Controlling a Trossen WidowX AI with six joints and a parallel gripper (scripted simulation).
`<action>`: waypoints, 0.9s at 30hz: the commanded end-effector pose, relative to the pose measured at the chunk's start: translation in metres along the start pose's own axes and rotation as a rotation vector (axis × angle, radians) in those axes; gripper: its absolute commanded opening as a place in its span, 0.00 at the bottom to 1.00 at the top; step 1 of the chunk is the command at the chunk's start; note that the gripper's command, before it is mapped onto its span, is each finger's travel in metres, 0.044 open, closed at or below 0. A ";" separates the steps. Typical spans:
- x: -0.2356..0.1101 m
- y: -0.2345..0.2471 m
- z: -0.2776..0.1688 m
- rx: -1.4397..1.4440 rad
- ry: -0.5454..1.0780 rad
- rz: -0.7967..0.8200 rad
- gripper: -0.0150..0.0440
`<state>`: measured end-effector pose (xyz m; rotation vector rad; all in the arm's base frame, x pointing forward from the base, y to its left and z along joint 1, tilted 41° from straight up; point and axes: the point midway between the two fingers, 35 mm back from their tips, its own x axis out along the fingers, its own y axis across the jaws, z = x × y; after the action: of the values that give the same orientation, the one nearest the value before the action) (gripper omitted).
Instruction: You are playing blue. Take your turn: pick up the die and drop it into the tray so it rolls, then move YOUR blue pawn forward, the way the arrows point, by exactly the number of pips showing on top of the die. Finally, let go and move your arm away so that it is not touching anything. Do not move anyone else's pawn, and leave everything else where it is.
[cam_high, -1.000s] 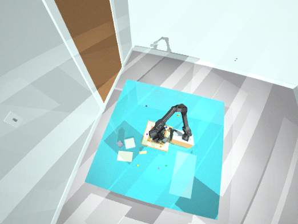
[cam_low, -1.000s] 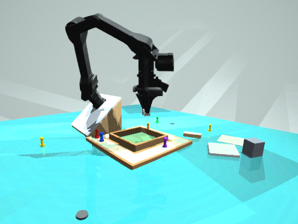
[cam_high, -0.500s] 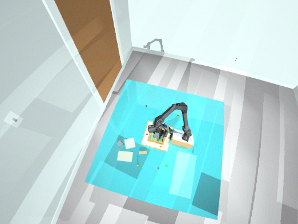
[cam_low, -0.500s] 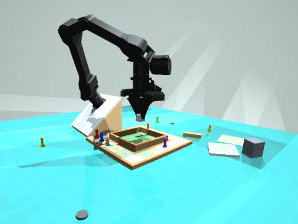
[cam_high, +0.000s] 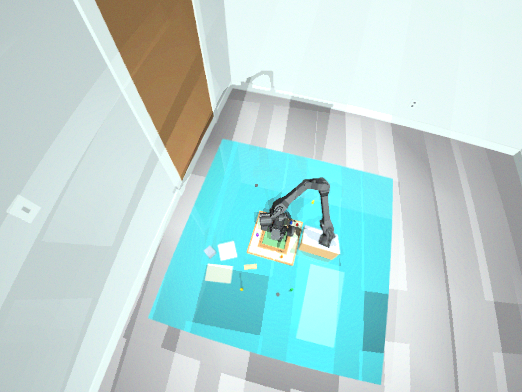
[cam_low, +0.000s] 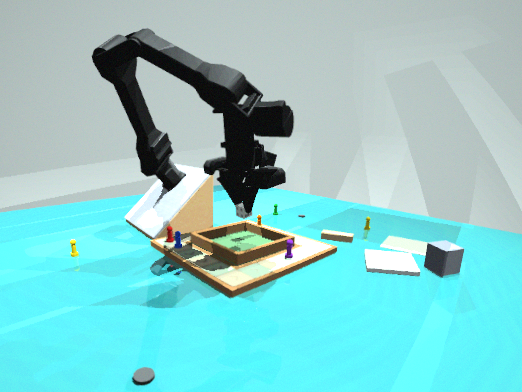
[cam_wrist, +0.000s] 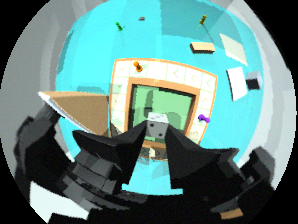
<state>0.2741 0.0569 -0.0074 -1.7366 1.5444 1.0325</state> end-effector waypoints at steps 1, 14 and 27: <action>0.004 0.004 0.000 -0.005 -0.140 0.030 0.25; 0.009 0.005 0.002 -0.020 -0.578 -0.011 0.25; -0.039 -0.003 -0.023 -0.024 -0.687 -0.061 0.25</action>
<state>0.2675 0.0542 0.0011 -1.2161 1.0812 1.4436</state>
